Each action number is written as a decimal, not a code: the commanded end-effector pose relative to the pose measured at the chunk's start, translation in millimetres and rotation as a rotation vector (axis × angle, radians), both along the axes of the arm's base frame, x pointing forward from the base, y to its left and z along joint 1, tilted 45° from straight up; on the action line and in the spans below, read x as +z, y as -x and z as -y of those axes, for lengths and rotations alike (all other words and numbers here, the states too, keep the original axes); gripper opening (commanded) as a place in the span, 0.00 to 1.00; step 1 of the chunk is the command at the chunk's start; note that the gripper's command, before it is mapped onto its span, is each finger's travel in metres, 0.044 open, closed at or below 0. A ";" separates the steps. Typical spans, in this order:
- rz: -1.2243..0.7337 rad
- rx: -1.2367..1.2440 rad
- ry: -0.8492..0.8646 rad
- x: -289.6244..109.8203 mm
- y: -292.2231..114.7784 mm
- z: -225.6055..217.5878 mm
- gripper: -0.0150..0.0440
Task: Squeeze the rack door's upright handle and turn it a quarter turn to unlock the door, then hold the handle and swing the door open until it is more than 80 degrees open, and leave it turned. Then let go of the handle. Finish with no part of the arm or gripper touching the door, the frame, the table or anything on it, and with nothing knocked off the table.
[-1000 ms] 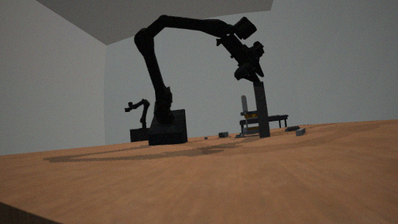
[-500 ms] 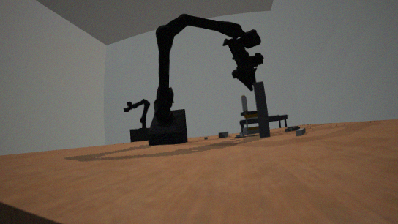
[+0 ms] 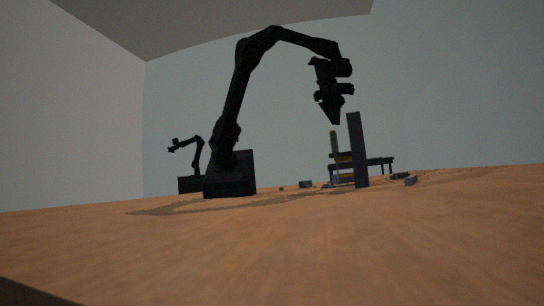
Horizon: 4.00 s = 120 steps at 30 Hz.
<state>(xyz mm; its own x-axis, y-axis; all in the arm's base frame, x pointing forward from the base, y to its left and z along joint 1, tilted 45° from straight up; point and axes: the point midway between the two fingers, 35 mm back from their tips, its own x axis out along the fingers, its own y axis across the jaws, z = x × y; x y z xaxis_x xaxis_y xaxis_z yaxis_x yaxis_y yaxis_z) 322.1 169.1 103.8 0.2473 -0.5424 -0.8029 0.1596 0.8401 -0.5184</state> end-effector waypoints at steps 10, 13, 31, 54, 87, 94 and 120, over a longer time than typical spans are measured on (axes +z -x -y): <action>-0.056 0.026 0.193 -11.1 14.5 -17.2 0.76; -0.057 0.026 0.192 -12.9 13.8 -15.7 0.76; -0.067 0.021 0.181 -33.9 6.0 3.3 0.76; -0.078 0.016 0.170 -59.4 -0.2 29.4 0.76; -0.182 0.147 0.207 -60.1 -0.3 30.2 0.30; -0.391 0.412 0.280 -60.1 -0.3 30.2 0.30; -1.164 1.406 0.523 -60.1 -0.3 30.2 0.30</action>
<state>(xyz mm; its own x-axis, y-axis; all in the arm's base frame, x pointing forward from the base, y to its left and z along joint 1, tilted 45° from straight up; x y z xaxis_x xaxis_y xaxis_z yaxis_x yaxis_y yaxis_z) 322.5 138.4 43.2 0.1954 -0.6697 -0.7165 -0.9806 -0.1230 -0.1526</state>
